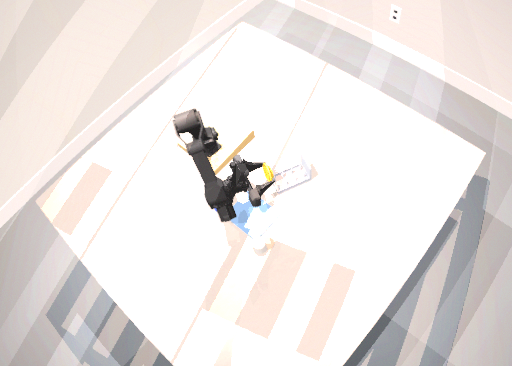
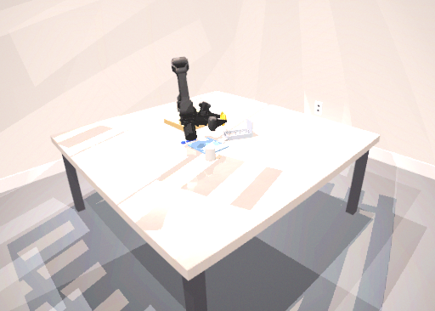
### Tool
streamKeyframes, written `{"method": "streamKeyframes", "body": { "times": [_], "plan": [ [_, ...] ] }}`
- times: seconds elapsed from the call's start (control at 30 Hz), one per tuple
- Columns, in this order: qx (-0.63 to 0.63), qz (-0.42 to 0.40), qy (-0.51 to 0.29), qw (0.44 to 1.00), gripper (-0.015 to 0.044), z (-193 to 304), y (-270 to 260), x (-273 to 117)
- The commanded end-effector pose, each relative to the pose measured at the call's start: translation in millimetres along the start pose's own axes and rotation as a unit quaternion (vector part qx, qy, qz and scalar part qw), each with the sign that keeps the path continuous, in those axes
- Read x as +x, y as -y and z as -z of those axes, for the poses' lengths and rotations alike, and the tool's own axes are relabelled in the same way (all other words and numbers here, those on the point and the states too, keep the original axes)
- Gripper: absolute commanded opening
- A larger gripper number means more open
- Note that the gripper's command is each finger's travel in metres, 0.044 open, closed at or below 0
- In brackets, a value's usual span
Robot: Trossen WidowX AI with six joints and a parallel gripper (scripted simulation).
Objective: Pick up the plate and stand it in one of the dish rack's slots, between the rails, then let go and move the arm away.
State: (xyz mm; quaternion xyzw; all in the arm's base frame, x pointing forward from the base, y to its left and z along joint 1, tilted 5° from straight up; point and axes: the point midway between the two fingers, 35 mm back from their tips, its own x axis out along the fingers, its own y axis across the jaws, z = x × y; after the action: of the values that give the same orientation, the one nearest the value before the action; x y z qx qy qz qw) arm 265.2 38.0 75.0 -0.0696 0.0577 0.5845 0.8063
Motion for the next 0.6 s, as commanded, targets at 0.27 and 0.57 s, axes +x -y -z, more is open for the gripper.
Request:
{"method": "streamKeyframes", "body": {
  "times": [0.27,0.57],
  "plan": [
    [-0.001,0.002,0.002,1.000,0.0000,14.1,0.4,8.2],
    [-0.006,0.001,-0.001,1.000,0.0000,25.9,2.1,20.3]
  ]
}}
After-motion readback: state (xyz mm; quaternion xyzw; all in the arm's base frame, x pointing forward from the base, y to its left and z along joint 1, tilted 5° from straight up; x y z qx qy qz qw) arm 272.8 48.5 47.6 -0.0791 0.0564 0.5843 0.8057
